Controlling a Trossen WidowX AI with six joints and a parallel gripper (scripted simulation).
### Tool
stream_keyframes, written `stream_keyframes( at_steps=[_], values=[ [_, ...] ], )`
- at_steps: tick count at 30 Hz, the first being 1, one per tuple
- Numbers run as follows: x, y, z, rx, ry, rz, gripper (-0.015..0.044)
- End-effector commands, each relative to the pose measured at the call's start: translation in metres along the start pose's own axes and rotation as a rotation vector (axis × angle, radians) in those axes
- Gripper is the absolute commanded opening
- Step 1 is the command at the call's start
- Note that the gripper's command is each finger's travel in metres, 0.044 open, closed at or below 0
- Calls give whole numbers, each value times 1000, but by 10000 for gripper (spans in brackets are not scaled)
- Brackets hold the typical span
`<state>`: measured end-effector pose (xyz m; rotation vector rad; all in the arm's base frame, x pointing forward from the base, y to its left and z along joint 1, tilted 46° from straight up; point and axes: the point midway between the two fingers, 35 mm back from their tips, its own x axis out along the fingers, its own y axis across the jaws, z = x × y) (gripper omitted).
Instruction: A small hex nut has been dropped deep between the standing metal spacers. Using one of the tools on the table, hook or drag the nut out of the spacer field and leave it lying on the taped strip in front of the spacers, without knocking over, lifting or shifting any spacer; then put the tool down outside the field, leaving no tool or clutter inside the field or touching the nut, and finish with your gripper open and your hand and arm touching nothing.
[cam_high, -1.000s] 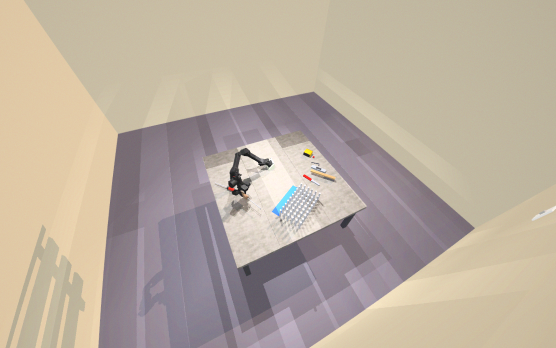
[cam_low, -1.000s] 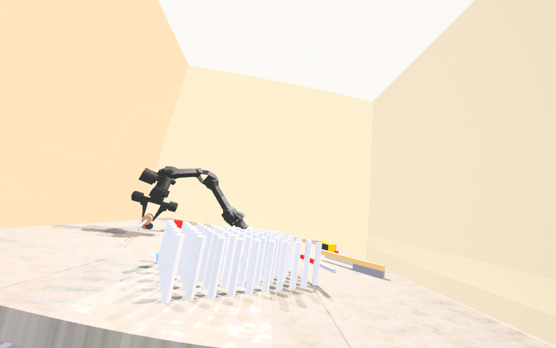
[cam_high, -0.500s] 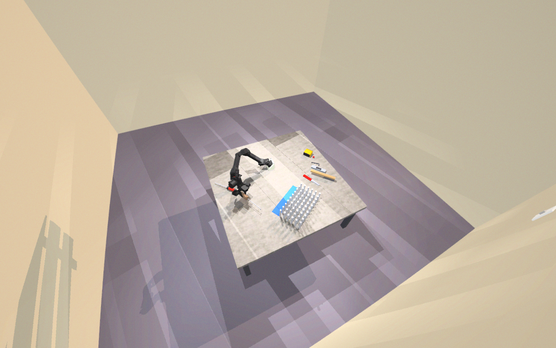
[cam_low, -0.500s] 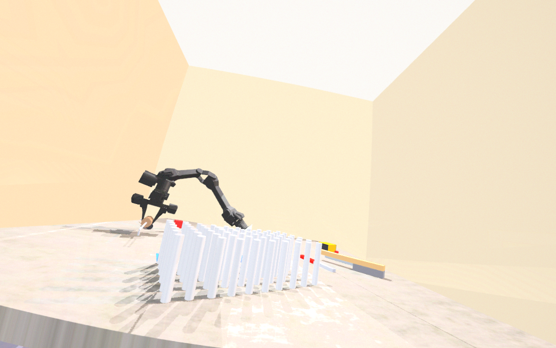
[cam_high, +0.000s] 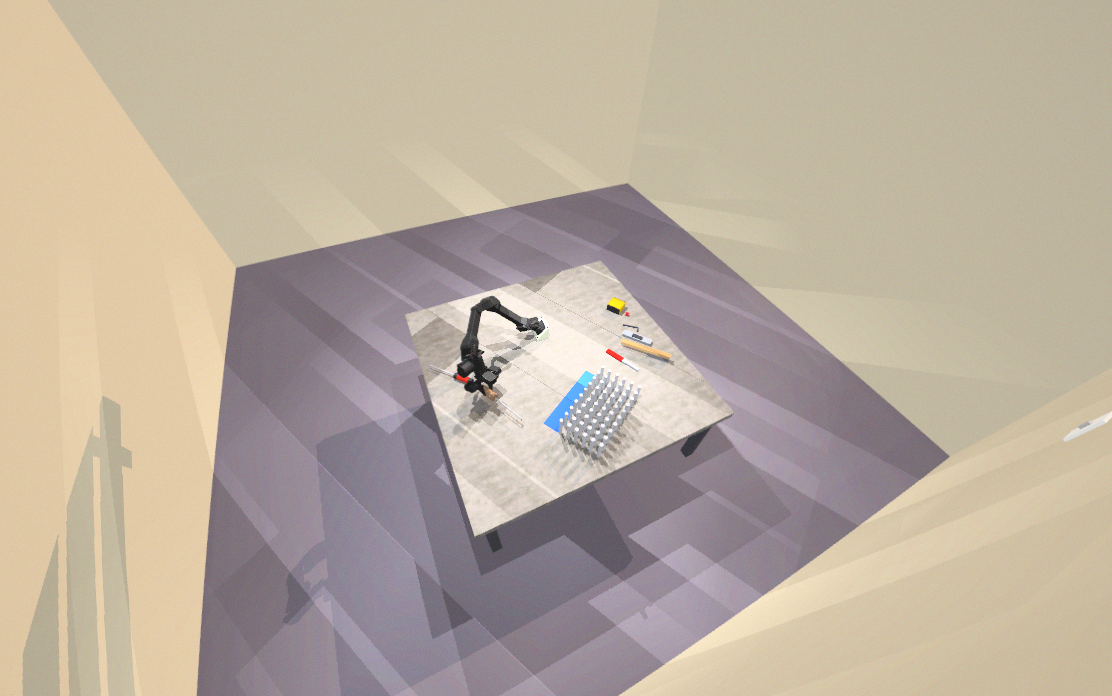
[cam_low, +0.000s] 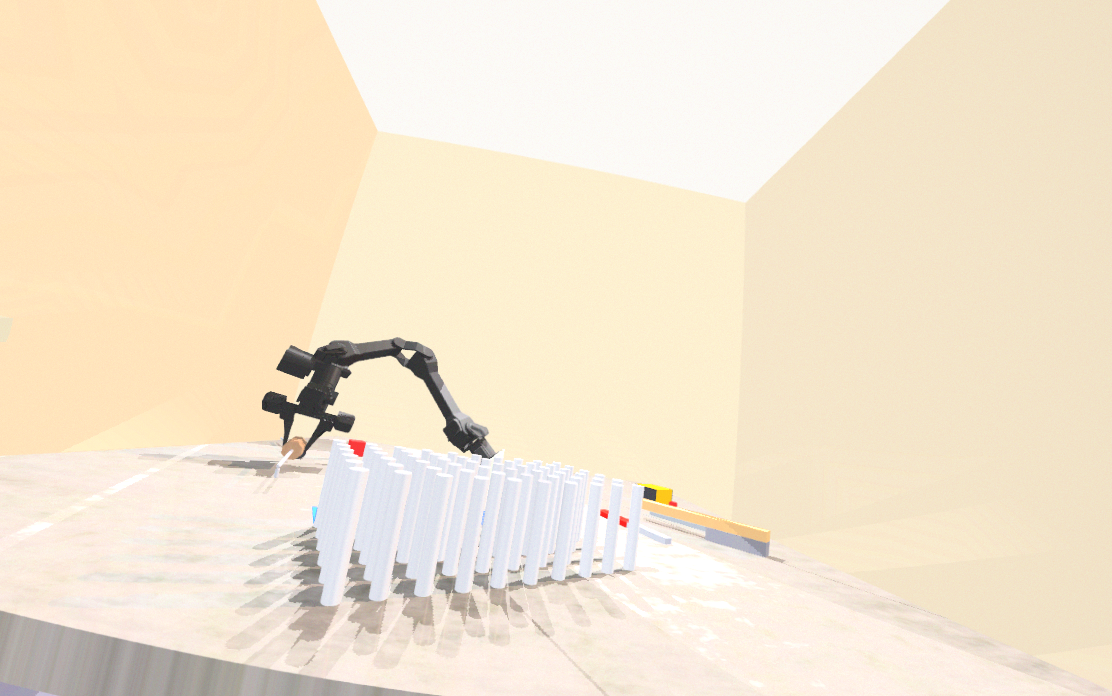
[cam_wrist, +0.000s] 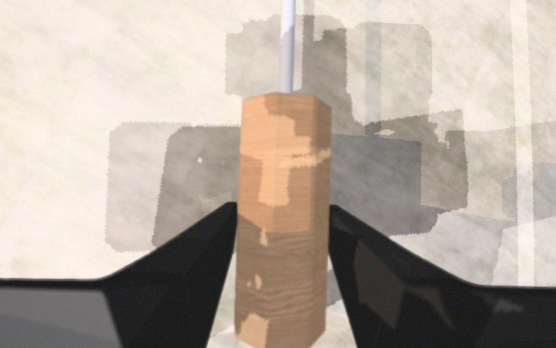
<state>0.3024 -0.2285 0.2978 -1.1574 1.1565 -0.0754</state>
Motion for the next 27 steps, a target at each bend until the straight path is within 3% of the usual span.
stream_keyframes(
  at_steps=[1, 25, 27],
  values=[
    [2, 2, -1, -4, -7, 0, 0],
    [15, 7, -10, -6, -6, -6, 0],
    [14, 5, -10, -2, 2, -5, 53]
  ],
)
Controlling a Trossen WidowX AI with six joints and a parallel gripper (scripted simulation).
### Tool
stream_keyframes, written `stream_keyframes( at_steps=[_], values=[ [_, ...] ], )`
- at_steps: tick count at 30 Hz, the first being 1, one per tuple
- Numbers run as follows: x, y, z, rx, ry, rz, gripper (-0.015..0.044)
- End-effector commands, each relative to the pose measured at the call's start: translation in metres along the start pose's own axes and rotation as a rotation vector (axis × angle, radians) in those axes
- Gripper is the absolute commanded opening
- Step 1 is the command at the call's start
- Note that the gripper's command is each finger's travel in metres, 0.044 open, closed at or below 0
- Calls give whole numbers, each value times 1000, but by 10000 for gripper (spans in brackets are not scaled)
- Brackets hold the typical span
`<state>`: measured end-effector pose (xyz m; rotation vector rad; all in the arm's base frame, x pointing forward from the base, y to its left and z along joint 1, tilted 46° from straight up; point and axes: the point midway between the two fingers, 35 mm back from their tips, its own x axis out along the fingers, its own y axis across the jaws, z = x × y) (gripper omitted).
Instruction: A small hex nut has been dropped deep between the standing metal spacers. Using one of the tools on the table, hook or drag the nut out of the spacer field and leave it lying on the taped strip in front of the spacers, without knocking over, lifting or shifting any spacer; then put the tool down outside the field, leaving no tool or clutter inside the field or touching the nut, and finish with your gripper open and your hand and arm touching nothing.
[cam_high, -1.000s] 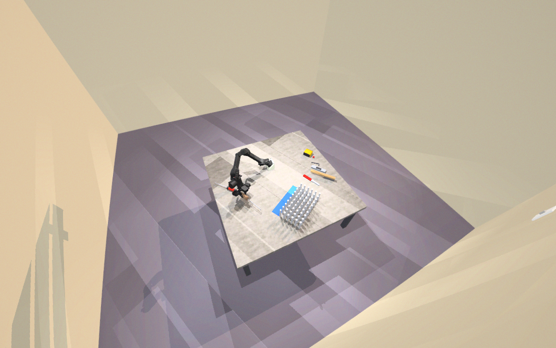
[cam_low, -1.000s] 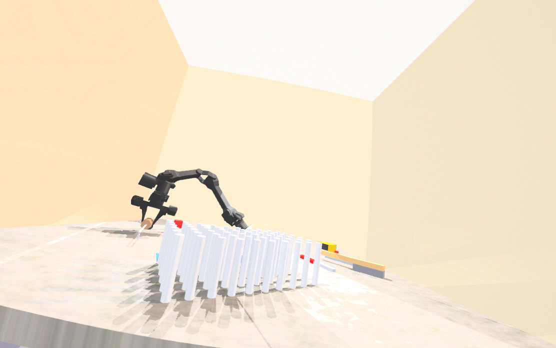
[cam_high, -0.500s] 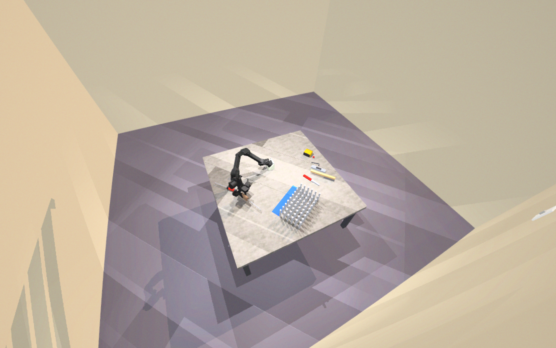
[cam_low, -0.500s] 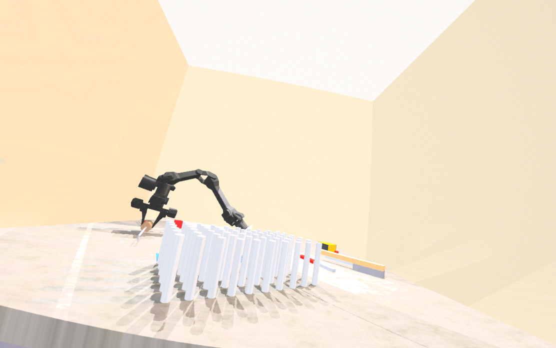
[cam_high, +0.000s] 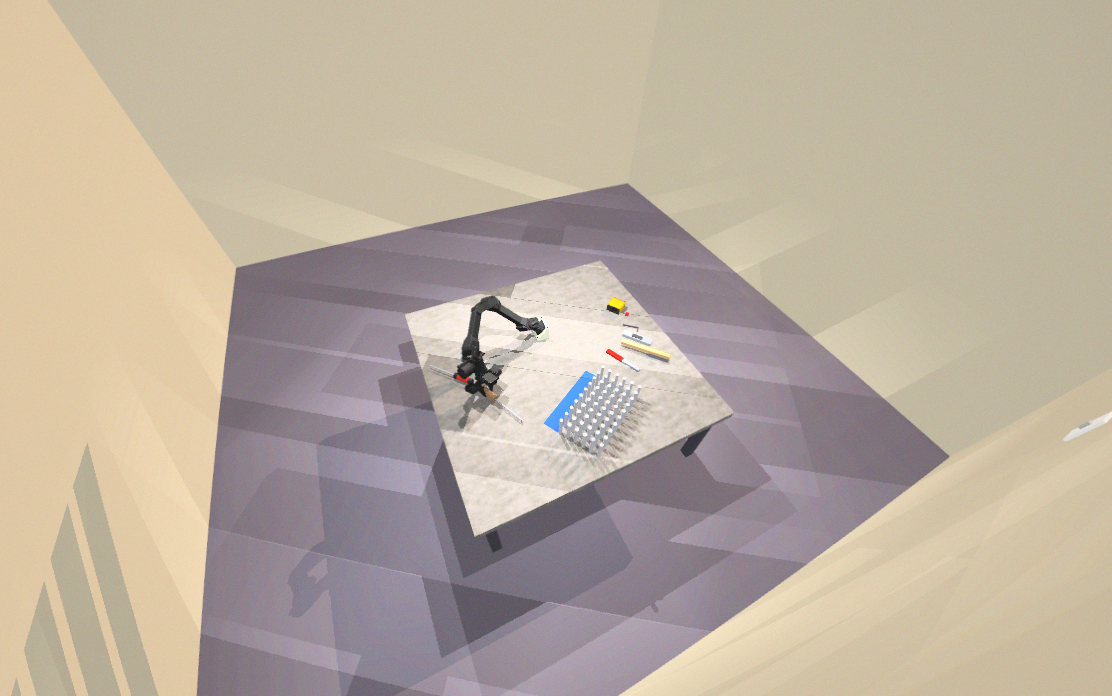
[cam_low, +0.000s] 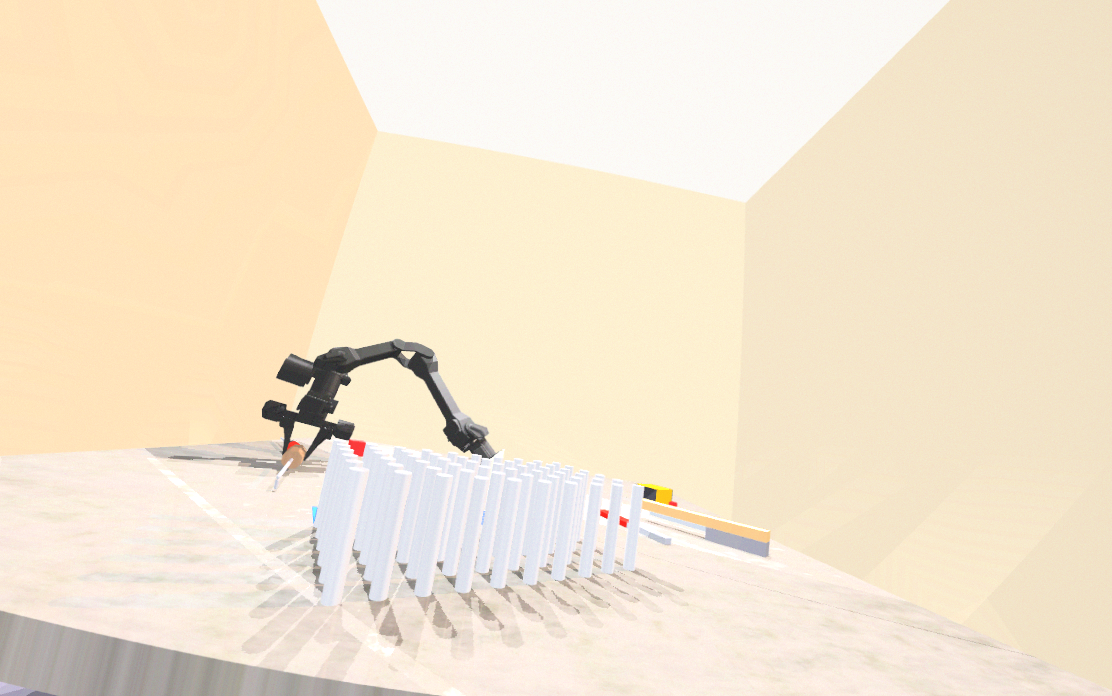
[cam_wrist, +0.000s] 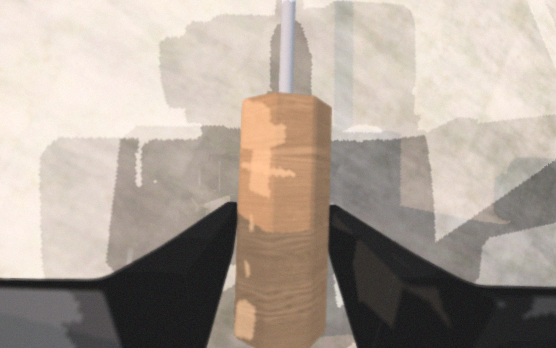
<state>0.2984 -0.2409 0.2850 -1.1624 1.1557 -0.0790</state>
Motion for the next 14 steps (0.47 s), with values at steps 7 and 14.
stream_keyframes(
  at_steps=[7, 14],
  values=[
    [0, 0, 0, 0, 0, 0, 236],
    [0, 0, 0, 0, 0, 0, 420]
  ],
)
